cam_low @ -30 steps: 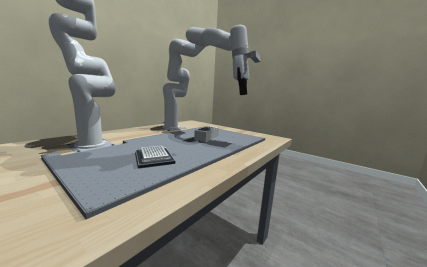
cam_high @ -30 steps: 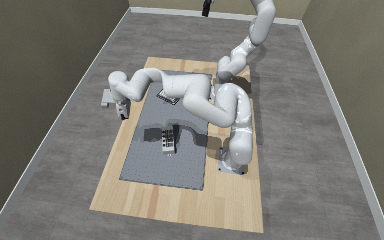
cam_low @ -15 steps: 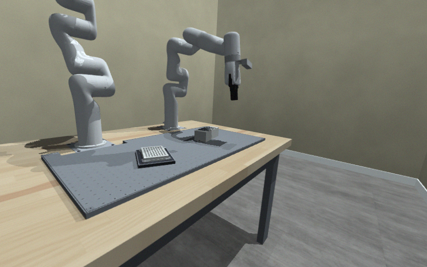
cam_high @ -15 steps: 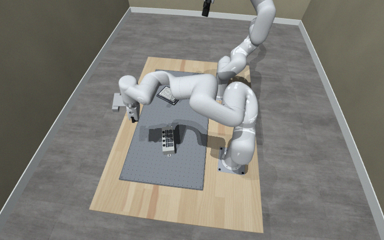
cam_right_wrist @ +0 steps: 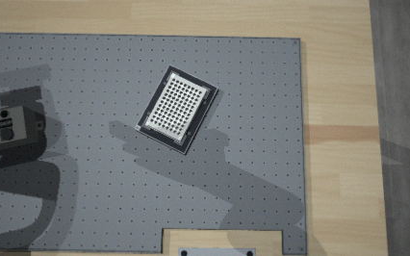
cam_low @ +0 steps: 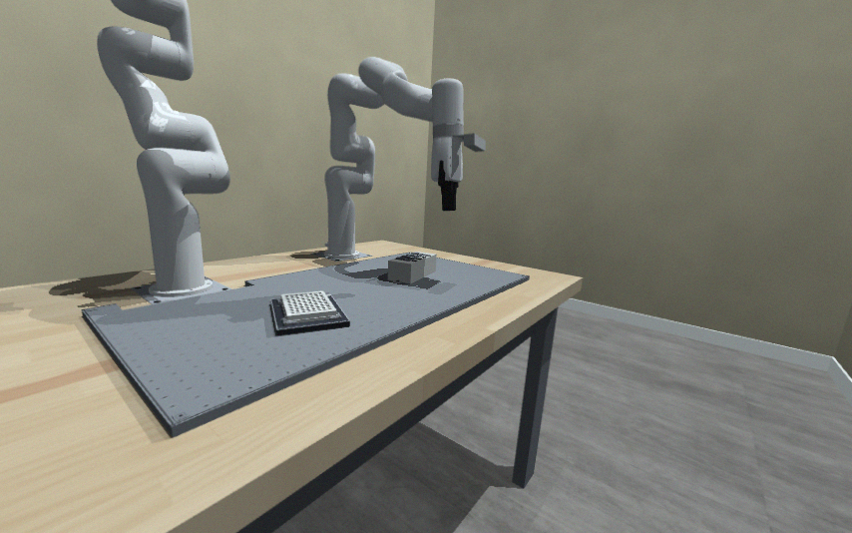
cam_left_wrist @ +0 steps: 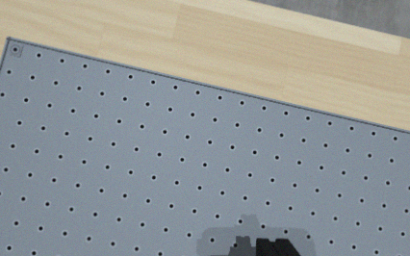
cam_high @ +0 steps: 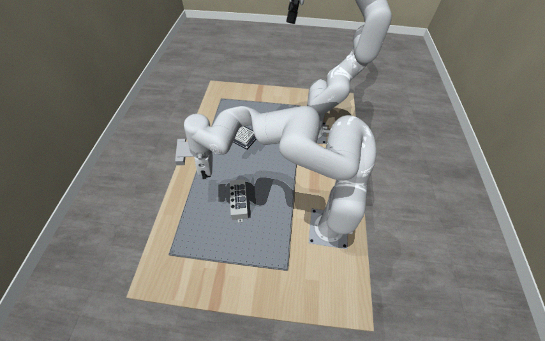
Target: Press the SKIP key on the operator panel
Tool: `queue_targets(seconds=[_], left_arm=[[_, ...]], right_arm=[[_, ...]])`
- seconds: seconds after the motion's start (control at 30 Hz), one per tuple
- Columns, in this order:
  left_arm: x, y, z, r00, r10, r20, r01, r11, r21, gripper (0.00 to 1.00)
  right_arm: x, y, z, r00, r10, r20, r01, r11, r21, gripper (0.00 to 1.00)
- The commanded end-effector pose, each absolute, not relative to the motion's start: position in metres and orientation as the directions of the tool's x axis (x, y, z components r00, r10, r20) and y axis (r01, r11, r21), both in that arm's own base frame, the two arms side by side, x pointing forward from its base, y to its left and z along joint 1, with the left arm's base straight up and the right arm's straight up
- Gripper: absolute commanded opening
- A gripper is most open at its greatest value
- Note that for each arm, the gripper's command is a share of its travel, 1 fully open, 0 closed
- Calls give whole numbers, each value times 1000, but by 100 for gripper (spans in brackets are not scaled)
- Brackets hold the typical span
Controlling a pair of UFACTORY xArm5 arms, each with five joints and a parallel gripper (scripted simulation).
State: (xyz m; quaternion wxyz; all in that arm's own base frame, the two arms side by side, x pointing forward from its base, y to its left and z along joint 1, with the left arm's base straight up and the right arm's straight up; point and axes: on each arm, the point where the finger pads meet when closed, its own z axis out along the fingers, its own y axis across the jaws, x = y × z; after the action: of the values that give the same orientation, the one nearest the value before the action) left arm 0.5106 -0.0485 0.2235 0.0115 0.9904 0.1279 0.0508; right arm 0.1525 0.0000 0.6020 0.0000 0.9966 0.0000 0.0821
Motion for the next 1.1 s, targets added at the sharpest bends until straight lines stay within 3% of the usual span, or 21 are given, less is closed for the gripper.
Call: queue_targets(seconds=[0.0,1.07], left_arm=[[498,-50,217,962,260,81,258,-966,31,0],[401,-56,159,961,278,3,277,-961,1,0]], right_arm=[[153,0,602,986,0,166,0,-1000,0,100],[153,0,602,986,0,166,0,-1000,0,100]])
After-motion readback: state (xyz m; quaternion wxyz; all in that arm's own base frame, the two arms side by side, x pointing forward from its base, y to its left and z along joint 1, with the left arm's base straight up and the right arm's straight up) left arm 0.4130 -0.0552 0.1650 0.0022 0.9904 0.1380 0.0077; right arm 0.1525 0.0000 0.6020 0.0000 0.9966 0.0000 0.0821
